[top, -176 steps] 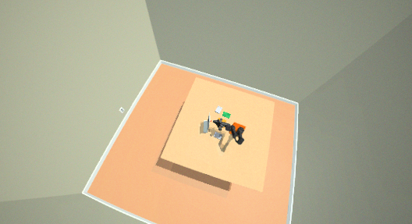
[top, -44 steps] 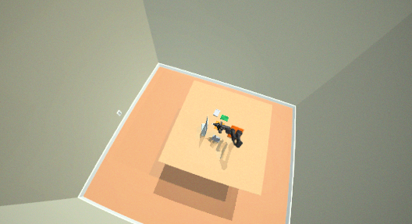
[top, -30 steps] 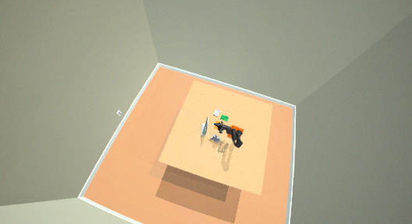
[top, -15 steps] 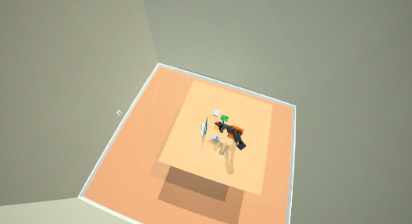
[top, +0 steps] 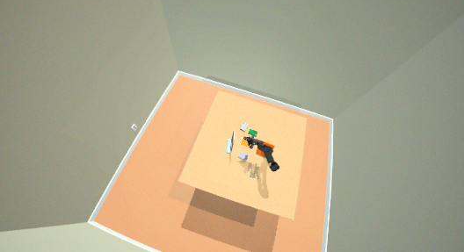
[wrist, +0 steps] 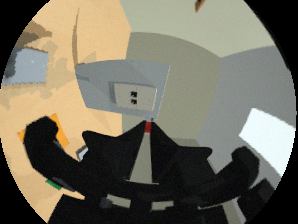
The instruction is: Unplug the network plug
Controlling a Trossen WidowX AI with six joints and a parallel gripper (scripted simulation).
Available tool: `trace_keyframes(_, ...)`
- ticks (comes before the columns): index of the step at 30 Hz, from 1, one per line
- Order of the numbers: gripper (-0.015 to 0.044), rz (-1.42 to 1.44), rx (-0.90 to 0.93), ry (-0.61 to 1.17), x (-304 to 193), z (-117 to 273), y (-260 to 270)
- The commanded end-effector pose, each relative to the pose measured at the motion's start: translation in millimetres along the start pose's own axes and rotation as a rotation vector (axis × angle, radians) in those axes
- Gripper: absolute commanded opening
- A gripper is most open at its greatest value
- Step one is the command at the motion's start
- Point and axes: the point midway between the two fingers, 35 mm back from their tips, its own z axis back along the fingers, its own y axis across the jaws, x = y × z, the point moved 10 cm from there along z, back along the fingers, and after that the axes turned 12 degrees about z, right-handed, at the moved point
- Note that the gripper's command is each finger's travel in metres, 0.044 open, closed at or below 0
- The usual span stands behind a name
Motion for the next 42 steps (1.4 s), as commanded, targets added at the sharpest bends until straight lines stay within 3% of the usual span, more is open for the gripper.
trace_keyframes(1,0.0,0.007,-0.006,-0.008,0.5,3.0,-9.0)
trace_keyframes(42,0.0,-0.427,0.663,0.467,-15.9,-34.4,57.5)
